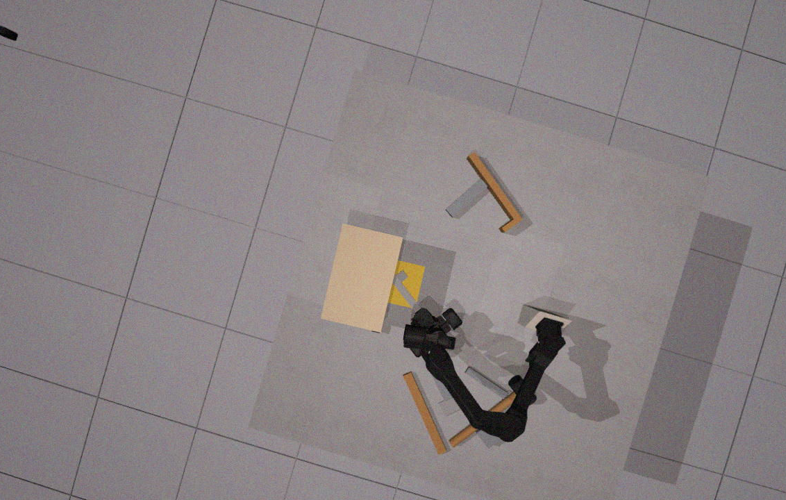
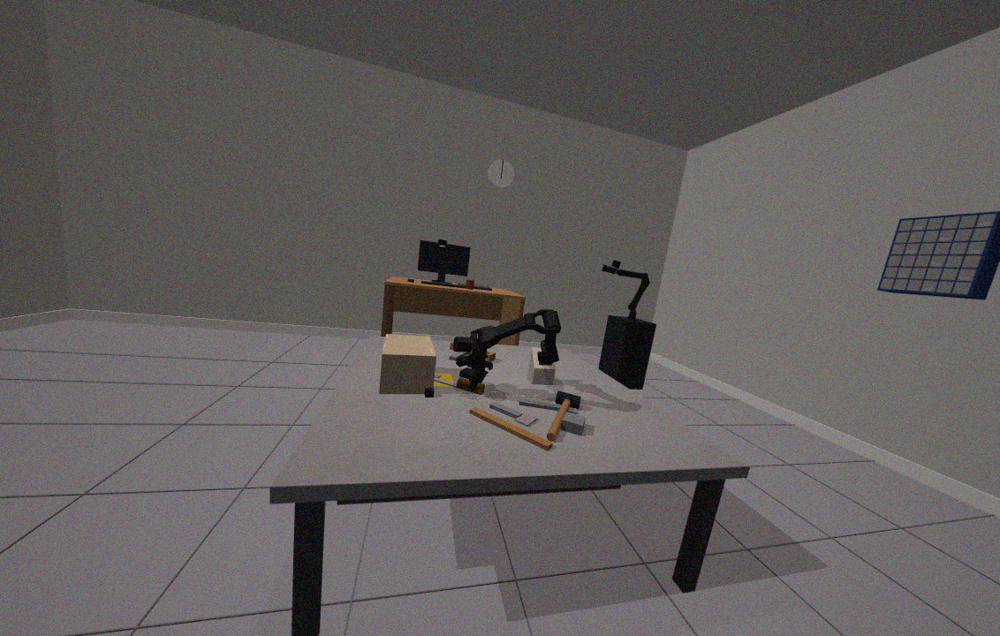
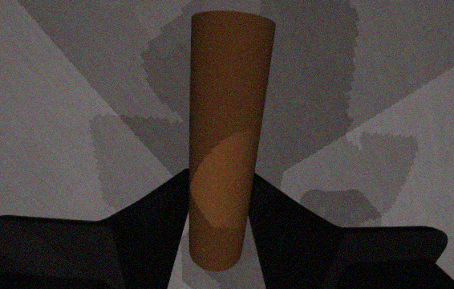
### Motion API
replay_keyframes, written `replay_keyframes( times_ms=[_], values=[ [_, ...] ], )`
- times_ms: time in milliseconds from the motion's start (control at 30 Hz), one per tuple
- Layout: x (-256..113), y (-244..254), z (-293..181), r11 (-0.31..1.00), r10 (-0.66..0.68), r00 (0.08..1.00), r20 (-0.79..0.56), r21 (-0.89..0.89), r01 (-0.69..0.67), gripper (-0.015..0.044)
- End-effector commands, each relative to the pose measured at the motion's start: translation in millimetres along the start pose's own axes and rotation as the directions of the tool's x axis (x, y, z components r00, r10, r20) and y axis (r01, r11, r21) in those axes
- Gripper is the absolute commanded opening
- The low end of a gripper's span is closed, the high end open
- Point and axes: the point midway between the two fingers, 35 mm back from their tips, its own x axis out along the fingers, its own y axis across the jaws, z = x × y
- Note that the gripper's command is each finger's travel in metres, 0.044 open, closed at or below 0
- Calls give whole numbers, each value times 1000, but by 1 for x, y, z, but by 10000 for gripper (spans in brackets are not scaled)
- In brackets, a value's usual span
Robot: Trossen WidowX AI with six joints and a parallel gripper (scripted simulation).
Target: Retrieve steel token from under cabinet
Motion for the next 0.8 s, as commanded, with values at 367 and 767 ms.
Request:
replay_keyframes(
  times_ms=[367,767],
  values=[
    [1,-8,0,1000,-14,1000,5,6,14,0],
    [1,-5,-12,1000,-14,1000,5,6,14,0]
  ],
)
